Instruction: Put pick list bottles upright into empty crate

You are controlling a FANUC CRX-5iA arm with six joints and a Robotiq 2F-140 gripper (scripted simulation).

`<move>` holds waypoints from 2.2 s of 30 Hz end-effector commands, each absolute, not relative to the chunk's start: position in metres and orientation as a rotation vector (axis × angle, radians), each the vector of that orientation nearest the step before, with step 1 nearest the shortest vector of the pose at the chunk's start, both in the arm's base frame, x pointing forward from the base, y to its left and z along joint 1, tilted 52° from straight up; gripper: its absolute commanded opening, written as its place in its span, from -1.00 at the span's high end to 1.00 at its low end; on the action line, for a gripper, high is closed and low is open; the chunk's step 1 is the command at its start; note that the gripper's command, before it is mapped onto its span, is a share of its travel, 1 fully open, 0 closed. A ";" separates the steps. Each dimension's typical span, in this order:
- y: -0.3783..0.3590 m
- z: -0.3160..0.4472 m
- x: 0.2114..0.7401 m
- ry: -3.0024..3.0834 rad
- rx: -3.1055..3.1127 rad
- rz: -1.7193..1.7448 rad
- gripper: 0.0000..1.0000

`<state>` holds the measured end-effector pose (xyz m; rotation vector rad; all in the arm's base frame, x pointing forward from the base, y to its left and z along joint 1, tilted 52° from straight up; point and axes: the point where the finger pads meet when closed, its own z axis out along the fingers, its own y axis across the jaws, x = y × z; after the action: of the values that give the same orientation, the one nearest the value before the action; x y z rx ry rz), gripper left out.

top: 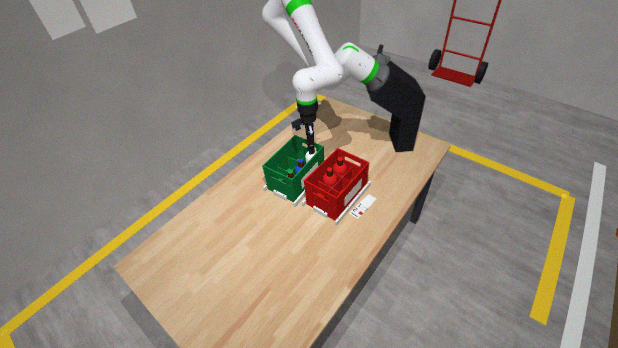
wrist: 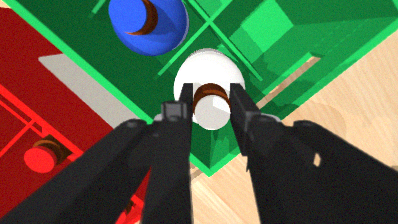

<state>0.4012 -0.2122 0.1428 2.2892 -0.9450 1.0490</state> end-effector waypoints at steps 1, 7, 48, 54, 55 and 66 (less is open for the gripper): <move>-0.209 0.146 0.399 -0.945 2.289 1.050 0.80; -0.202 0.152 0.394 -0.945 2.289 1.050 0.80; -0.166 0.188 0.367 -0.945 2.289 1.050 0.80; -0.159 0.194 0.362 -0.945 2.289 1.050 0.80; -0.158 0.195 0.361 -0.945 2.289 1.050 0.80; -0.149 0.204 0.354 -0.945 2.289 1.050 0.80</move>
<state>0.3552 -0.1510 0.2021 2.2892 -0.9453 1.0479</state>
